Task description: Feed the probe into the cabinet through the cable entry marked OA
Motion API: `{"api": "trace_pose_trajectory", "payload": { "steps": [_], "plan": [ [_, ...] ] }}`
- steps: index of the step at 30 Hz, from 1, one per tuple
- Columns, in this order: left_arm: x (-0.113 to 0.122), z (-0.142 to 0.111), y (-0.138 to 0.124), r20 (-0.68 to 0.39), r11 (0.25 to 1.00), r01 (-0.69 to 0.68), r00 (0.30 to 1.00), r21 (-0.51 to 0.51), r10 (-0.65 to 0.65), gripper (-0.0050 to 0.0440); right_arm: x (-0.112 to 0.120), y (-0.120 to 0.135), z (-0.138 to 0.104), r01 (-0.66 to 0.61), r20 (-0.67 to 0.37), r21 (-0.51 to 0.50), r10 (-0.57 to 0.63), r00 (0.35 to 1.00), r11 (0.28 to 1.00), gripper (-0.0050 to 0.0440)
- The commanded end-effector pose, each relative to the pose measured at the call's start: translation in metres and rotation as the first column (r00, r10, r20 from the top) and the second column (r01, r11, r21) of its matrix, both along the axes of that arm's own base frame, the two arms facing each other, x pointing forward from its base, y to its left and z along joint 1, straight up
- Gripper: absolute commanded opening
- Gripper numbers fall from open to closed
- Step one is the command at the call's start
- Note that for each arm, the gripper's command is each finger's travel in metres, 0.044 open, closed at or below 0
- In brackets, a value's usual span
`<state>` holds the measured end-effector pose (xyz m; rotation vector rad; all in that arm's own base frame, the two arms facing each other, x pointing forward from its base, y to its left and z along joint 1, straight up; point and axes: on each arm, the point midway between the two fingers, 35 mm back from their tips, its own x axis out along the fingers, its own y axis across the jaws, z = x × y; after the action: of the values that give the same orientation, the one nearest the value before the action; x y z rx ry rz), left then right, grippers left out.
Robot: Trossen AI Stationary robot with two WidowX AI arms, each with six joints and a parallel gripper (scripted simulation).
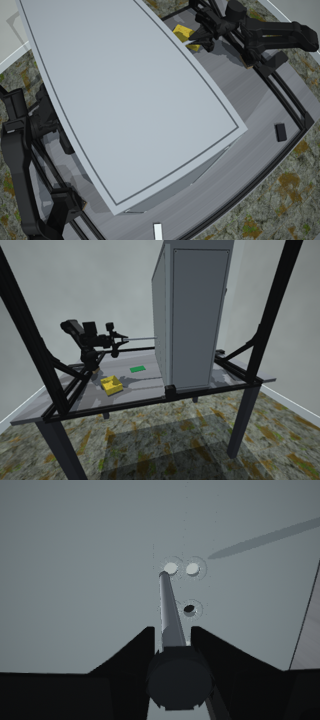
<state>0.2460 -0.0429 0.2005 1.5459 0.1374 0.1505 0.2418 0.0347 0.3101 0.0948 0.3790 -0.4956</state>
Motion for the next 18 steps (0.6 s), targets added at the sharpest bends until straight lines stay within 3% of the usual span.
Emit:
{"api": "trace_pose_trajectory", "payload": {
  "steps": [1, 18],
  "plan": [
    [-0.0053, -0.0072, -0.0016, -0.01, 1.0, 0.003, 1.0, 0.018, -0.003, 0.0, -0.0003, -0.0005, 0.0008, 0.003, 0.003, 0.001, -0.003, 1.0, 1.0, 0.044],
    [-0.0025, -0.0085, -0.0029, -0.01, 1.0, 0.004, 1.0, 0.019, -0.004, 0.0, -0.0003, -0.0005, 0.0008, 0.003, 0.003, 0.001, -0.003, 1.0, 1.0, 0.044]
  ]
}}
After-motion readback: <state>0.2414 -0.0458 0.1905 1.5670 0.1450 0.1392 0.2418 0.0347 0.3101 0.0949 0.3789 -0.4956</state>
